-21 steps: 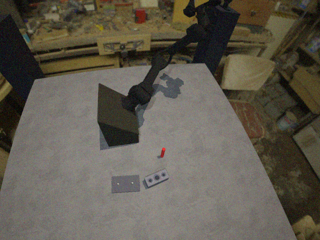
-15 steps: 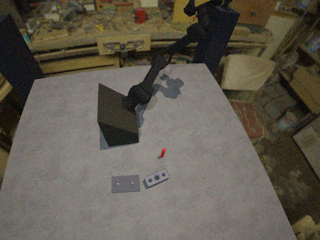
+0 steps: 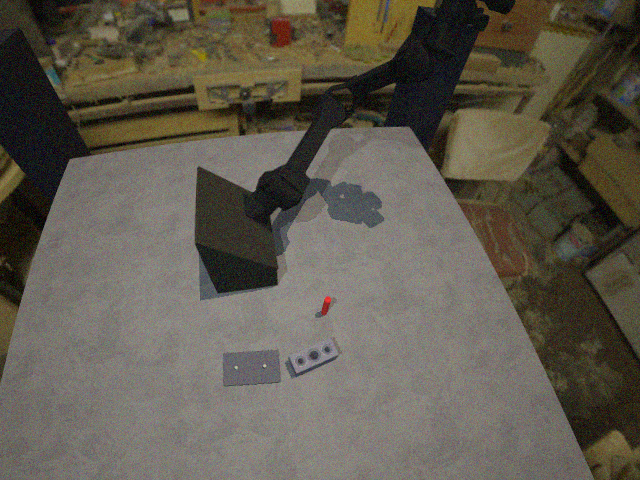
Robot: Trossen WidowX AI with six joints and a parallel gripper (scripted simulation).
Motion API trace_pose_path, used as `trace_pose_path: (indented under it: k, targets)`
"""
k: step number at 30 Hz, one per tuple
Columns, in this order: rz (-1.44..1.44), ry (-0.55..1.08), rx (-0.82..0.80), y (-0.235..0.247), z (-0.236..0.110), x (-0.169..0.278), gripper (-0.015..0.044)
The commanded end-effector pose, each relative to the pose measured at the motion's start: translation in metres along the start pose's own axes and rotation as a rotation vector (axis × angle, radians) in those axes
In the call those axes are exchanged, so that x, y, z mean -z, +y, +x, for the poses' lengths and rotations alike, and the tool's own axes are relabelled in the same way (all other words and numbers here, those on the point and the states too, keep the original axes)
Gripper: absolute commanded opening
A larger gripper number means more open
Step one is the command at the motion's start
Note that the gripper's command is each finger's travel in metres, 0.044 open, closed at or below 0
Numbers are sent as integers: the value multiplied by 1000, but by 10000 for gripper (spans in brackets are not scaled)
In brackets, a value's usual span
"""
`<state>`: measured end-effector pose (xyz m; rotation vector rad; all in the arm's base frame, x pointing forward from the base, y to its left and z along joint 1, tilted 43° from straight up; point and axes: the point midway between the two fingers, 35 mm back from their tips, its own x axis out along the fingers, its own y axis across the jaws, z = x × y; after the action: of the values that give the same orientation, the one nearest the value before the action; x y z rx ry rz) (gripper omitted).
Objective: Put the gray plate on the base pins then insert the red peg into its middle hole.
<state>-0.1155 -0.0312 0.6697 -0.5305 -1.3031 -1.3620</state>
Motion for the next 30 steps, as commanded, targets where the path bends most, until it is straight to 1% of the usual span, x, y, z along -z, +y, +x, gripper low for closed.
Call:
trace_pose_path:
  k: [1,6,11,15,22,30]
  targets:
    - [22,64,-165,57,-3,34,440]
    - [21,176,-315,117,-17,84,440]
    - [34,235,-395,144,-26,107,440]
    - [82,355,-558,193,-52,148,440]
    - [180,633,-819,265,-119,219,440]
    - [291,1044,-1040,317,-222,290,440]
